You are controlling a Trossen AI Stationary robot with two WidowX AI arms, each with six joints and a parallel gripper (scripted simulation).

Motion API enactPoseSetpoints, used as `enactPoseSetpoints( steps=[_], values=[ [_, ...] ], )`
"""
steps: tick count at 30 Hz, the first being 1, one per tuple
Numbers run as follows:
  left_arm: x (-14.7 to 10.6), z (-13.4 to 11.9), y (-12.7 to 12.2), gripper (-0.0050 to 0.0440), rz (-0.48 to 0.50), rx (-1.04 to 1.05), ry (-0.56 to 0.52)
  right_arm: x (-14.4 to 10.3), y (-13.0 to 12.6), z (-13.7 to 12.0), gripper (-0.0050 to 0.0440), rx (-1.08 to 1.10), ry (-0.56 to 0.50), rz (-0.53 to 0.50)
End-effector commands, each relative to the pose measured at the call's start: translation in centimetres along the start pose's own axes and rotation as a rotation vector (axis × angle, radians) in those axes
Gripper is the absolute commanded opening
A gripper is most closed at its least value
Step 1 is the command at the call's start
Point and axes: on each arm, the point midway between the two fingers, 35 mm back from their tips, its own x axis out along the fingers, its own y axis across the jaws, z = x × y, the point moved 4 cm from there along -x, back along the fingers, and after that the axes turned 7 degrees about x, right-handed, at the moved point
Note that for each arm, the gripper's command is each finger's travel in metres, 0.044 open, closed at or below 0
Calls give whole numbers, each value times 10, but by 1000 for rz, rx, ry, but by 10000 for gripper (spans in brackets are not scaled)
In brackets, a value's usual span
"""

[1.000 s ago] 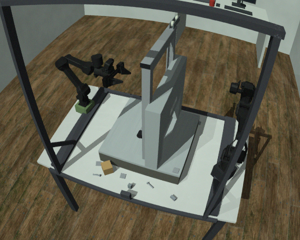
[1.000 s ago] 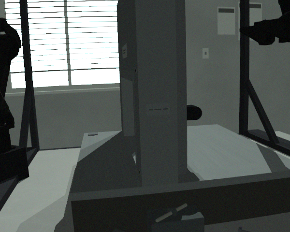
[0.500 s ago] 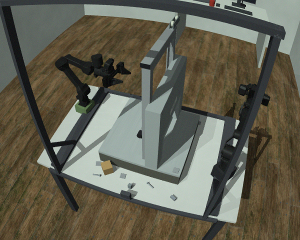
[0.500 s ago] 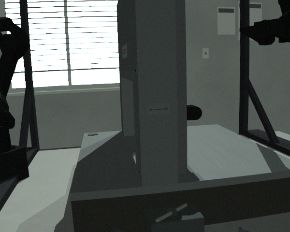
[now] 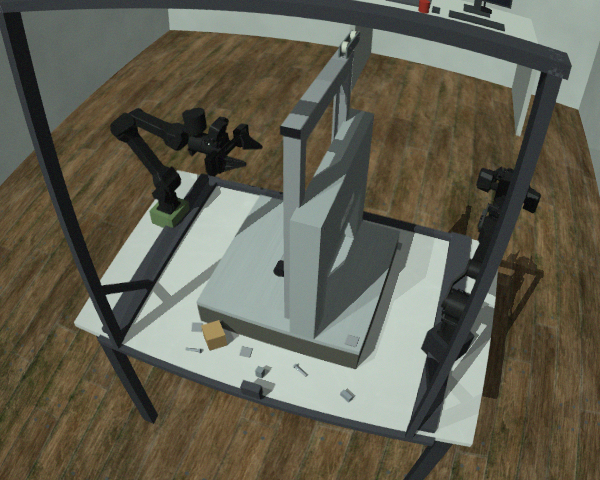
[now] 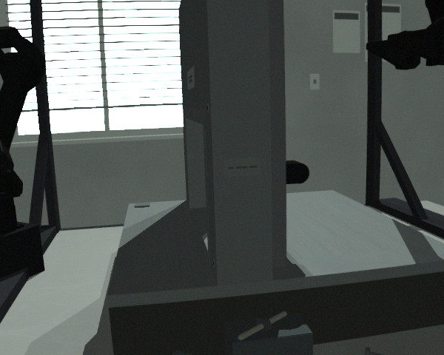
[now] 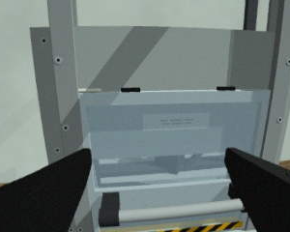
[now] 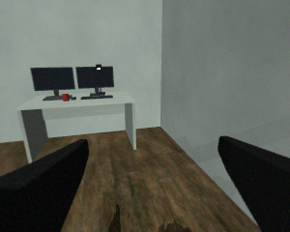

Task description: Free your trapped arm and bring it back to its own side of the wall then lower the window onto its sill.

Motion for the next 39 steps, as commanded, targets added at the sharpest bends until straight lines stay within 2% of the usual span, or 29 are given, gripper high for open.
enactPoseSetpoints(
  steps=[1, 39],
  values=[
    [1, 1, -1, 400, -1, 0, -3, -3, 2, 14, 400, -2, -37, 3],
    [1, -2, -1, 400, 0, 0, 3, -3, 3, 14, 400, -2, -37, 4]
  ],
)
